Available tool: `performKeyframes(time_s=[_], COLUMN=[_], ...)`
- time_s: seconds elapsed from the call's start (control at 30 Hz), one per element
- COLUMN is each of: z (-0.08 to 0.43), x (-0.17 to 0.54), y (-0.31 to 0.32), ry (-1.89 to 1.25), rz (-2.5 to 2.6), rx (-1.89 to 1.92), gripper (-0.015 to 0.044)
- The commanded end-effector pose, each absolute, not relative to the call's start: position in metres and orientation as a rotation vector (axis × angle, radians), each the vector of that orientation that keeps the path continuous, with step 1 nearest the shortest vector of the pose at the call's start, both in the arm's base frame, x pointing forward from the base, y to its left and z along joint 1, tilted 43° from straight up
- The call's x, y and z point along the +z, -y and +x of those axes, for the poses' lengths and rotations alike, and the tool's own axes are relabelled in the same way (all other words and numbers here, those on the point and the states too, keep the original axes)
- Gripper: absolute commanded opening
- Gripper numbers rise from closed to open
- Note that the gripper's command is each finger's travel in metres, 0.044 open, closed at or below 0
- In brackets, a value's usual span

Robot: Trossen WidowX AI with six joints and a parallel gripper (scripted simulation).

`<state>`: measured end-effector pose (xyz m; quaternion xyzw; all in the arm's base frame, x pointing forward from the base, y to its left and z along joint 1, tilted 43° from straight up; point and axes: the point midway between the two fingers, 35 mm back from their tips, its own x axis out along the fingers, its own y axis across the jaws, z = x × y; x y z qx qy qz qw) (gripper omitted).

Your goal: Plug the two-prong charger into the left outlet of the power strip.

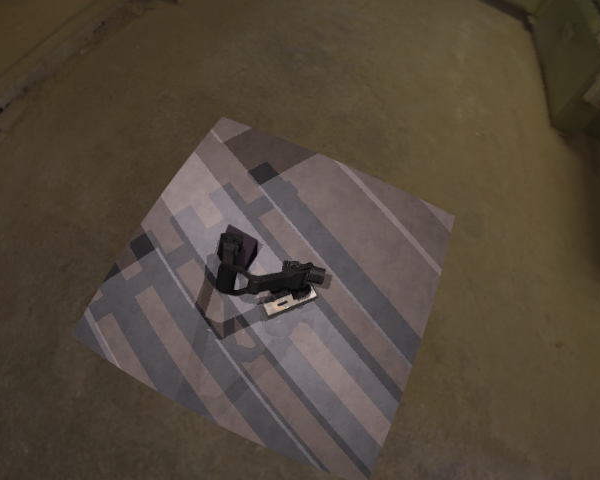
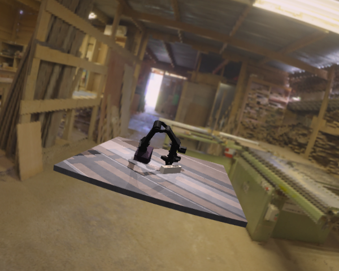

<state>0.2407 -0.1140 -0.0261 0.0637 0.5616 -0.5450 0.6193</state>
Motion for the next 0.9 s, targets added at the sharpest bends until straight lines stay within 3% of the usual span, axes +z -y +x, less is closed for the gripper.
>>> performKeyframes(time_s=[0.0, 0.87], z=[0.2416, 0.2433], x=[-0.0249, -0.0239], y=[0.1152, 0.1170], ry=[-1.291, -1.291], rz=[0.137, 0.137], rx=[-1.252, -1.252], gripper=[0.0000, 0.0000])
